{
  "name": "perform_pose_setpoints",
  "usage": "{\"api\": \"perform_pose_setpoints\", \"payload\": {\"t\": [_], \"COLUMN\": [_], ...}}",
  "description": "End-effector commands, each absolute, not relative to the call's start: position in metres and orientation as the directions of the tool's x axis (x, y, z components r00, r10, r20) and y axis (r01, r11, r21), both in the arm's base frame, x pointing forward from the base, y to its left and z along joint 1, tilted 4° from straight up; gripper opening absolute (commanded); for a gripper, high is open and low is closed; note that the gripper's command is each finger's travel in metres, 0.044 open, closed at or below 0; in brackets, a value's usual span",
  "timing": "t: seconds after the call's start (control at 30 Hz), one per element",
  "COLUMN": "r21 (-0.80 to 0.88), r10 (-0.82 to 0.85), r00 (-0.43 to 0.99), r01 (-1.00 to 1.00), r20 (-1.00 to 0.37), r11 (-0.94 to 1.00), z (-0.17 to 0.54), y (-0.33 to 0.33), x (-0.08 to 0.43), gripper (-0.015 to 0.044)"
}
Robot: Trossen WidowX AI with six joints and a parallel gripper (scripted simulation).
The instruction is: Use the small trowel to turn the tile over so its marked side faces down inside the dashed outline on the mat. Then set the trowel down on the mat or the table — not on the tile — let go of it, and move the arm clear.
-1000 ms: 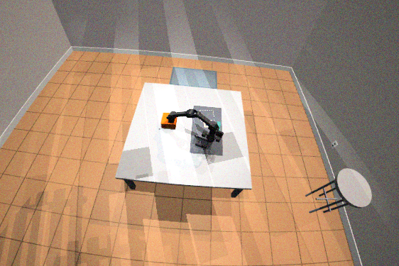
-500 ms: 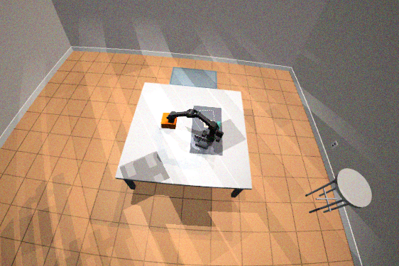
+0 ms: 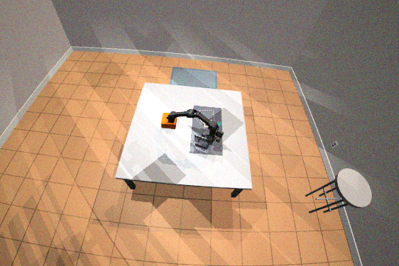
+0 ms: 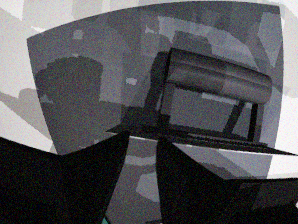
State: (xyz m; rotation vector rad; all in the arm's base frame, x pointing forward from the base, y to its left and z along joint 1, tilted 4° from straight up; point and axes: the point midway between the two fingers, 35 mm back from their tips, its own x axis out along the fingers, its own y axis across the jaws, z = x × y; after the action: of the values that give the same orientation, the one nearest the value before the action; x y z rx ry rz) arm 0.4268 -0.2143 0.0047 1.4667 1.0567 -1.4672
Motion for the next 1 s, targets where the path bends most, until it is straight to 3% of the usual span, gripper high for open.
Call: {"api": "perform_pose_setpoints", "payload": {"t": [0.0, 0.97], "r21": [-0.027, -0.027], "r10": [0.03, 0.031], "r00": [-0.018, -0.017], "r01": [0.939, 0.939], "r20": [-0.999, -0.999], "r11": [-0.342, -0.342], "z": [0.003, 0.007], "y": [-0.212, -0.194], "x": [0.427, 0.434], "gripper": [0.01, 0.01]}}
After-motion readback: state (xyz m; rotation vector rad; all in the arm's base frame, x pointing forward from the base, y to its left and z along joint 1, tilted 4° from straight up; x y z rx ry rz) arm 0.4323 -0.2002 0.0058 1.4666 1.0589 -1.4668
